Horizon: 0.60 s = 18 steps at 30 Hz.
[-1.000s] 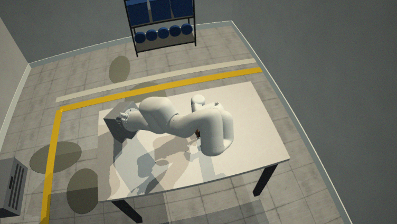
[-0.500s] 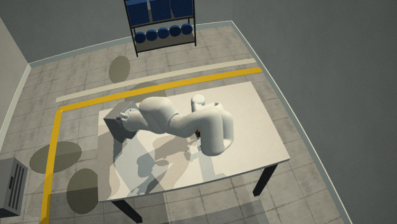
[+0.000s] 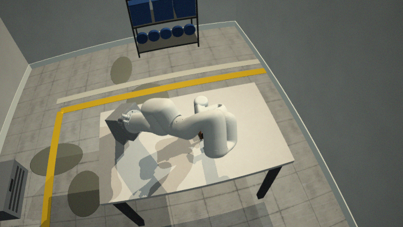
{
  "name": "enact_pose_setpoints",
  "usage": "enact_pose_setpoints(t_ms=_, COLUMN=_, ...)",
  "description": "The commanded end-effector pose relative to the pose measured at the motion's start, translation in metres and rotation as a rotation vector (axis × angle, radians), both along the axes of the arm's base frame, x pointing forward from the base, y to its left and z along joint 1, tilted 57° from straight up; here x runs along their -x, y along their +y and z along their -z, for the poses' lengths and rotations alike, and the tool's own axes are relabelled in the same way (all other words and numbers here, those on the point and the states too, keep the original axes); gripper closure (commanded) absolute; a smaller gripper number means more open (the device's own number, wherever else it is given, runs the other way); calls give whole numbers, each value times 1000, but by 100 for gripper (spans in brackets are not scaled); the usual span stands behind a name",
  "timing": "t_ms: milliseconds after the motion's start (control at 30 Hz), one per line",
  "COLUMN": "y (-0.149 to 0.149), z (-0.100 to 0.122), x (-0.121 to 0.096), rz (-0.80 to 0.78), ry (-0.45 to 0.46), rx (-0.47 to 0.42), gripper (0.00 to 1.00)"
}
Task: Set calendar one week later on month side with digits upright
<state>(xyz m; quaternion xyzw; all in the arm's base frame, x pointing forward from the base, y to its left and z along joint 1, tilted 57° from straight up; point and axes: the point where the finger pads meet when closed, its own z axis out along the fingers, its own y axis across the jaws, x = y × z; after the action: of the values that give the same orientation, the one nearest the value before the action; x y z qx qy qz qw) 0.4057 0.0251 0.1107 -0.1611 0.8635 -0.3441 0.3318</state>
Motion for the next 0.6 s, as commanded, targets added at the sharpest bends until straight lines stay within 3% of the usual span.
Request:
enact_pose_setpoints(t_ms=0, y=1, z=0, x=0, rz=-2, ry=0, rx=-1, gripper=51)
enact_pose_setpoints(t_ms=33, y=1, z=0, x=0, rz=-2, ry=0, rx=-1, gripper=71)
enact_pose_setpoints(t_ms=567, y=1, z=0, x=0, rz=-2, ry=0, rx=-1, gripper=71)
